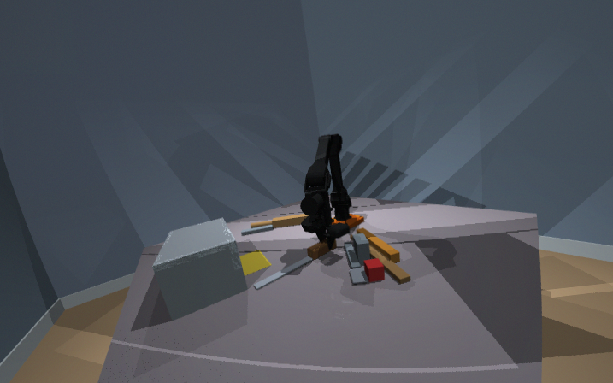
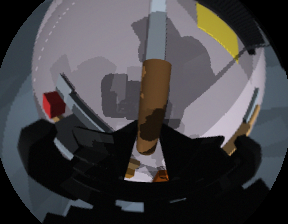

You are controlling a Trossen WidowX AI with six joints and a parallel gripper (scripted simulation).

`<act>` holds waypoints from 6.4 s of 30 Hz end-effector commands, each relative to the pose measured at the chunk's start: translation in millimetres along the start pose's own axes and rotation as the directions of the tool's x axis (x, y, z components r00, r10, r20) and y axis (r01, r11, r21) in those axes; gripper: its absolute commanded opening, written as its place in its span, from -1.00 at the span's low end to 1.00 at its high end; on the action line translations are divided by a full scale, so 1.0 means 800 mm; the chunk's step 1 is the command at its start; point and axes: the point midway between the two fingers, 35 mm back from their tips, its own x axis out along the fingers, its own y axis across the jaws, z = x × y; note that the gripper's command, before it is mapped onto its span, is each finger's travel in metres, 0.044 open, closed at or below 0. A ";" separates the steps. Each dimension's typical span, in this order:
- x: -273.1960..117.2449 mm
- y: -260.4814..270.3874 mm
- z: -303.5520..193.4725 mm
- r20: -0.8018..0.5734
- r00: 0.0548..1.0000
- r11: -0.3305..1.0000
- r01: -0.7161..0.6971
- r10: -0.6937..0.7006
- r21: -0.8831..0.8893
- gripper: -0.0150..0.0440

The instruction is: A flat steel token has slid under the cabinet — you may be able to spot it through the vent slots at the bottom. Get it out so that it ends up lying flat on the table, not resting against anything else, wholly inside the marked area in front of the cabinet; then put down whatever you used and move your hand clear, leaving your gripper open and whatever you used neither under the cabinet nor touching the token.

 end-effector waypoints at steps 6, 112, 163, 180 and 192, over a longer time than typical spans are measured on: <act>-0.001 0.001 0.000 0.001 1.000 0.997 -0.004 0.004 -0.080 -0.49; -0.001 -0.068 0.017 0.002 1.000 0.867 0.001 0.000 -0.498 -0.49; -0.001 -0.131 0.025 0.003 1.000 0.867 0.005 -0.004 -0.499 -0.49; -0.001 -0.152 0.023 0.003 1.000 0.867 0.006 -0.005 -0.499 -0.49; -0.001 -0.166 0.022 0.003 1.000 0.867 0.007 -0.006 -0.499 -0.49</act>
